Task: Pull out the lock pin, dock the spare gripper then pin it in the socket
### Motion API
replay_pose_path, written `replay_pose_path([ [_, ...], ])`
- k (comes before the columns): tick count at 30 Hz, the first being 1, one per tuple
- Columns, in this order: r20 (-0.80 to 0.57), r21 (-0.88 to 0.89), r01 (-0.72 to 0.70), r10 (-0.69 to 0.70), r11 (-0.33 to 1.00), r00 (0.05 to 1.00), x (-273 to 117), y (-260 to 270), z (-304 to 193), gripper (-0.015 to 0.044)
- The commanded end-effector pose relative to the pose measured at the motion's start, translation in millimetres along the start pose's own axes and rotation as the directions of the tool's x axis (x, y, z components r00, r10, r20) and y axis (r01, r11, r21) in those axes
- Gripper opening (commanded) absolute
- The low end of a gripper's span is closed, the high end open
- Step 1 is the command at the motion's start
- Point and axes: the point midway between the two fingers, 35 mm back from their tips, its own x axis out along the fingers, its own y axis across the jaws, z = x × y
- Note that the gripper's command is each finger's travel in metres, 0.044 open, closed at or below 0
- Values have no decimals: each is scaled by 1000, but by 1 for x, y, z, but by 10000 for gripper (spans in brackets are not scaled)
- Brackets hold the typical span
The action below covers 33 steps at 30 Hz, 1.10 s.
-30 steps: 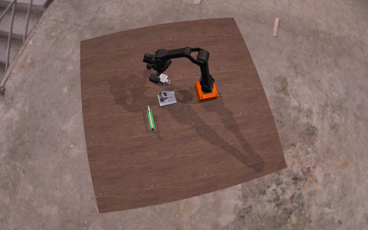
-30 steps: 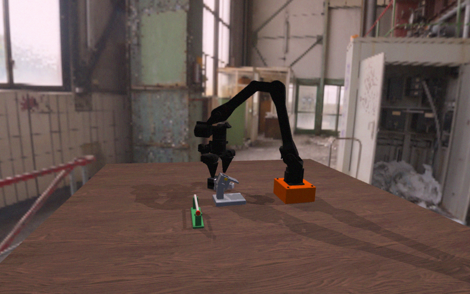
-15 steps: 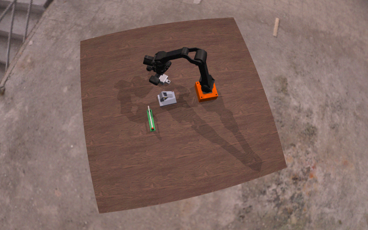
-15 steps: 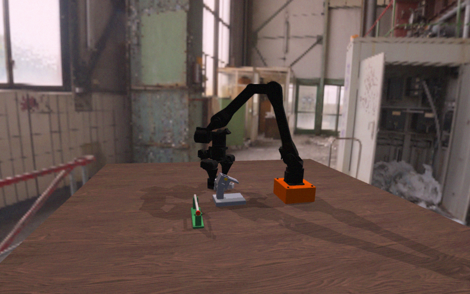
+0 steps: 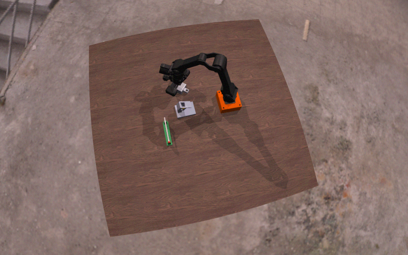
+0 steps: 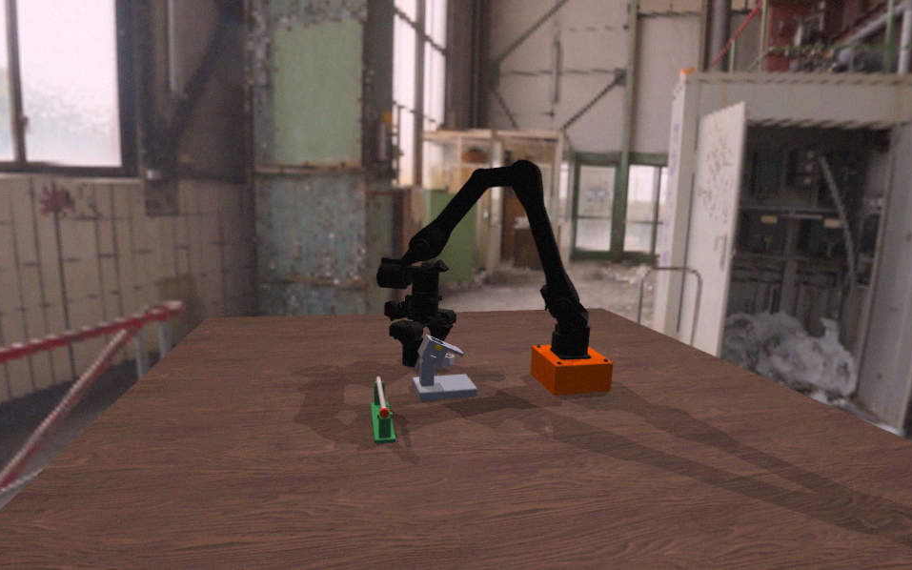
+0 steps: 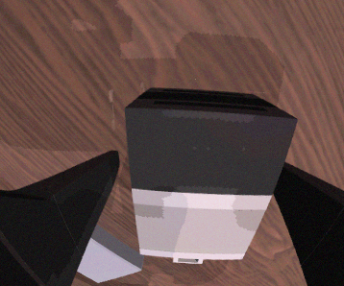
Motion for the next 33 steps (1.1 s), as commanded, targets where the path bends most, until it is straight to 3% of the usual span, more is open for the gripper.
replay_pose_path([
  [1,-2,5,5,-5,1000,1000,4,-1,-1,440],
  [2,-2,5,5,-5,1000,1000,4,-1,-1,440],
  [9,-2,5,5,-5,1000,1000,4,-1,-1,256],
  [16,-2,5,5,-5,1000,1000,4,-1,-1,210],
  [24,-2,5,5,-5,1000,1000,-19,0,0,0],
  [29,-1,5,5,-5,1000,1000,-45,0,-1,0],
  [33,-4,6,4,-3,1000,1000,-40,0,-2,0],
])
